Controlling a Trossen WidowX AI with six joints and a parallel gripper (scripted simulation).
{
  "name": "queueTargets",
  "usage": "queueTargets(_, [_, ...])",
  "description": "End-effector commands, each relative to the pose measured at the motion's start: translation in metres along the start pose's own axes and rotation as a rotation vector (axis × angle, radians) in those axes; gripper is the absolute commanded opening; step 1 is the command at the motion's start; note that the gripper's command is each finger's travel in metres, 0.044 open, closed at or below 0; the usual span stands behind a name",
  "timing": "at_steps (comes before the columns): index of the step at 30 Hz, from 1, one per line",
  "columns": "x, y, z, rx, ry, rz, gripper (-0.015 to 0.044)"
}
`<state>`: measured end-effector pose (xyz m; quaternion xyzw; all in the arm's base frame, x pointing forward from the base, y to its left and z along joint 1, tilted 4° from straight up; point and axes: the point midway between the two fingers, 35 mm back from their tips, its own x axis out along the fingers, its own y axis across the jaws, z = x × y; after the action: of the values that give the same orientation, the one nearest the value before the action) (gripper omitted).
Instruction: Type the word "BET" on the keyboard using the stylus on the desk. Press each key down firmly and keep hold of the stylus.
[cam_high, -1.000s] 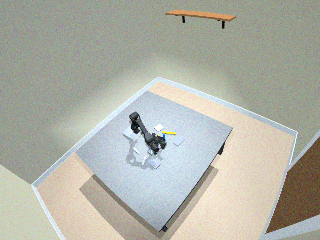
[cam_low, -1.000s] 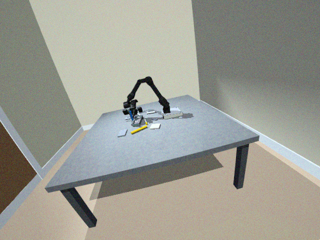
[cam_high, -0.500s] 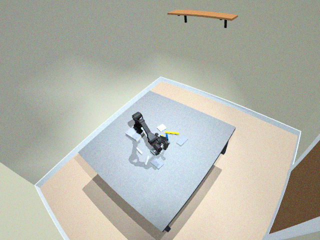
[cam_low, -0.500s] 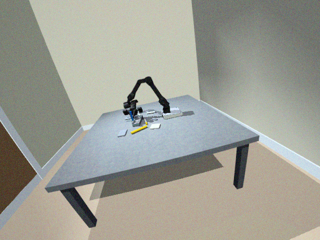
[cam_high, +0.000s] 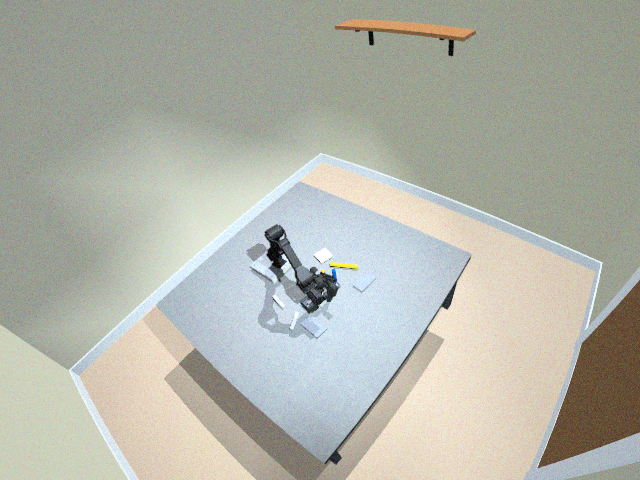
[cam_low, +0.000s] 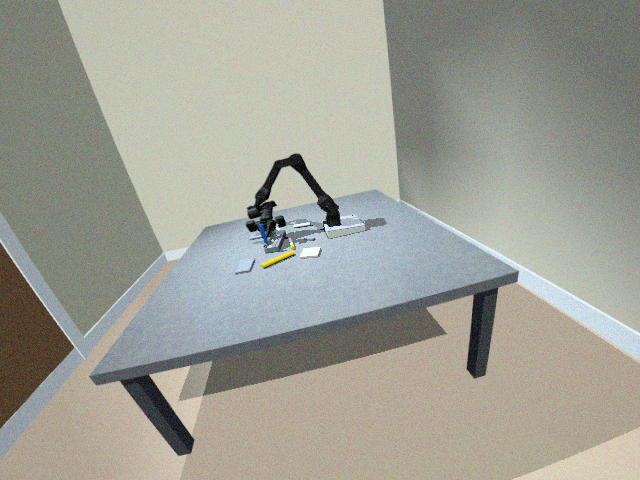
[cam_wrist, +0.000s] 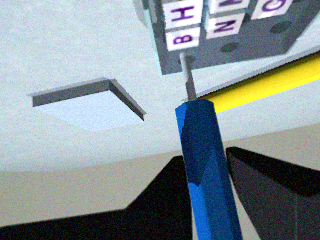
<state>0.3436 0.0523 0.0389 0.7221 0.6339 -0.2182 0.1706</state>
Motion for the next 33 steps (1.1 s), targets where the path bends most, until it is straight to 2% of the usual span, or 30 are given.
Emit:
queueTargets(1, [0.002,-0.002,0.002,0.005,0.006,-0.002,0.0081])
queueTargets(33, [0.0,-0.001,-0.001,0.005,0.006,-0.002,0.0081])
